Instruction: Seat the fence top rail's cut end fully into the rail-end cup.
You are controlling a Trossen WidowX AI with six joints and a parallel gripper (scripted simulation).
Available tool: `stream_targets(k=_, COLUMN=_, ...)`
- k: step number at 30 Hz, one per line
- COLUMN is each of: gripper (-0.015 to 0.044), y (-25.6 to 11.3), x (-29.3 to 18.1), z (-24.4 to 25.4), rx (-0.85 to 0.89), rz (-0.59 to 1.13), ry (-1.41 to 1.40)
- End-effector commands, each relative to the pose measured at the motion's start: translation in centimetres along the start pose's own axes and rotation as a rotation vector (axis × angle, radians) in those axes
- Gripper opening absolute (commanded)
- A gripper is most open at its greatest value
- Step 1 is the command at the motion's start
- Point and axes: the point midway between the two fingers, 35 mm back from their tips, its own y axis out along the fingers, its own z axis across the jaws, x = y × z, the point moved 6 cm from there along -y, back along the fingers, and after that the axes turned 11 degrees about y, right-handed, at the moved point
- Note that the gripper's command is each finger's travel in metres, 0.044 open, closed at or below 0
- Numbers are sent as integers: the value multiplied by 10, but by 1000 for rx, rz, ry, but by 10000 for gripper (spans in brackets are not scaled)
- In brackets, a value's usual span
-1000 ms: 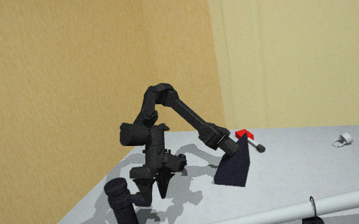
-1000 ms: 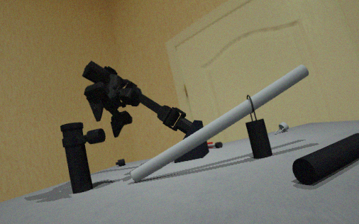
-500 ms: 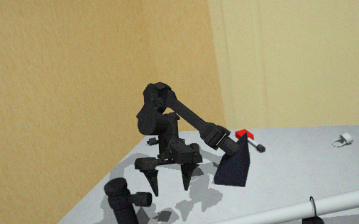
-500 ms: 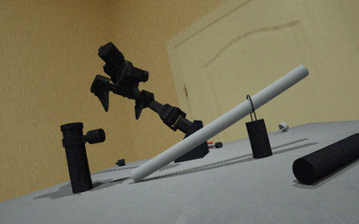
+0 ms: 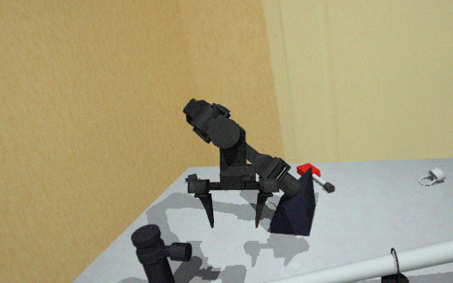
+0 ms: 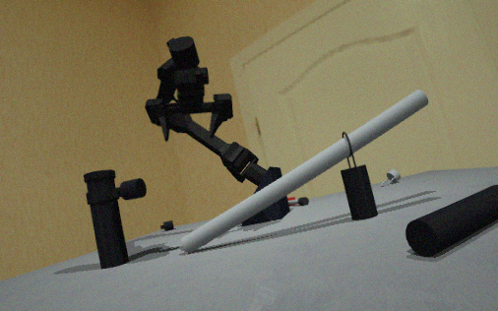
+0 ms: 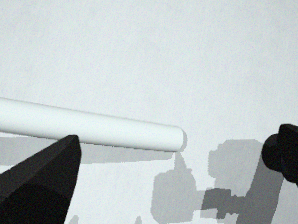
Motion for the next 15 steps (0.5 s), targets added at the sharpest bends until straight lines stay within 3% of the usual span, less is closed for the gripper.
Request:
stream_targets(k=1, gripper=440, y=-28, x=3, z=29, rx=-76, rz=-48, ry=464)
stream_targets(k=15, gripper=440, y=-27, x=3, z=29, rx=-75, rz=-43, ry=478)
